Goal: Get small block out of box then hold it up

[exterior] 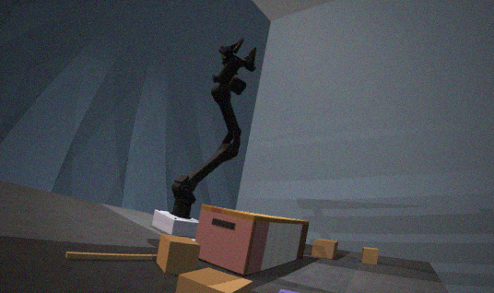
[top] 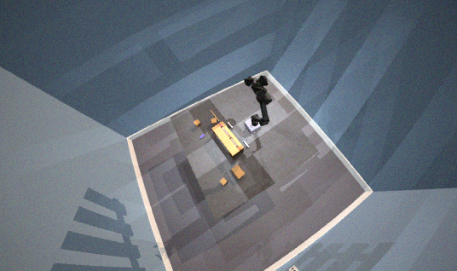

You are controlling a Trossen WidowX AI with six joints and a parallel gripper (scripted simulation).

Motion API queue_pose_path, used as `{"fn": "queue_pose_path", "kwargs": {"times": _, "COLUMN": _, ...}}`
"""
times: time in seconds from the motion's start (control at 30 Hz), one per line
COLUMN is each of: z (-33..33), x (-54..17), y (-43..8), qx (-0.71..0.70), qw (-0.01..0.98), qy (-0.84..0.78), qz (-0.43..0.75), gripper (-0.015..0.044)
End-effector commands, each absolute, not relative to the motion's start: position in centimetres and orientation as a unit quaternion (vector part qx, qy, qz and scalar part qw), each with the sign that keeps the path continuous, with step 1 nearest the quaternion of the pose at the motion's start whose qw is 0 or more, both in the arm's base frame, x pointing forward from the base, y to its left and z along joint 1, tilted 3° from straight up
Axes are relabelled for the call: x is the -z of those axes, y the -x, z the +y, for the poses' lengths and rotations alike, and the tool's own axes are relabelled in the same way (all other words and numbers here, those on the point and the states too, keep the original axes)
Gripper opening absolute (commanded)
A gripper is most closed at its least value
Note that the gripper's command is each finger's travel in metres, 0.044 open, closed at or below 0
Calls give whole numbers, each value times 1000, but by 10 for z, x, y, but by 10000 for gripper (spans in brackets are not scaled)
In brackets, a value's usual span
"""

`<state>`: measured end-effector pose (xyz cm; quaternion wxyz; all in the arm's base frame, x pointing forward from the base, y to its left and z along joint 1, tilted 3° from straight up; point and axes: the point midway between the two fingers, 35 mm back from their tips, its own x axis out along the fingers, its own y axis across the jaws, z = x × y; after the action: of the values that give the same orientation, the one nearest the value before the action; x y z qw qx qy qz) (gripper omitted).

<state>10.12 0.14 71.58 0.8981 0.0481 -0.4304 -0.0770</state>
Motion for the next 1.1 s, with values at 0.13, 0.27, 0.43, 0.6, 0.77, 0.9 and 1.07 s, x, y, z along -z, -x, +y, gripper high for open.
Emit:
{"fn": "queue_pose_path", "kwargs": {"times": 0.13, "z": -38, "x": -717, "y": -85, "qx": 95, "qw": 882, "qy": -71, "qz": -456, "gripper": 400}}
{"fn": "queue_pose_path", "kwargs": {"times": 0.27, "z": -88, "x": -710, "y": -79, "qx": 129, "qw": 869, "qy": -100, "qz": -466, "gripper": 400}}
{"fn": "queue_pose_path", "kwargs": {"times": 0.43, "z": -125, "x": -698, "y": -87, "qx": 157, "qw": 866, "qy": -120, "qz": -460, "gripper": 400}}
{"fn": "queue_pose_path", "kwargs": {"times": 0.6, "z": -167, "x": -675, "y": -108, "qx": 198, "qw": 870, "qy": -143, "qz": -428, "gripper": 400}}
{"fn": "queue_pose_path", "kwargs": {"times": 0.77, "z": -200, "x": -642, "y": -146, "qx": 225, "qw": 884, "qy": -174, "qz": -371, "gripper": 400}}
{"fn": "queue_pose_path", "kwargs": {"times": 0.9, "z": -215, "x": -613, "y": -182, "qx": 236, "qw": 899, "qy": -191, "qz": -314, "gripper": 400}}
{"fn": "queue_pose_path", "kwargs": {"times": 1.07, "z": -224, "x": -581, "y": -217, "qx": 253, "qw": 916, "qy": -188, "qz": -247, "gripper": 400}}
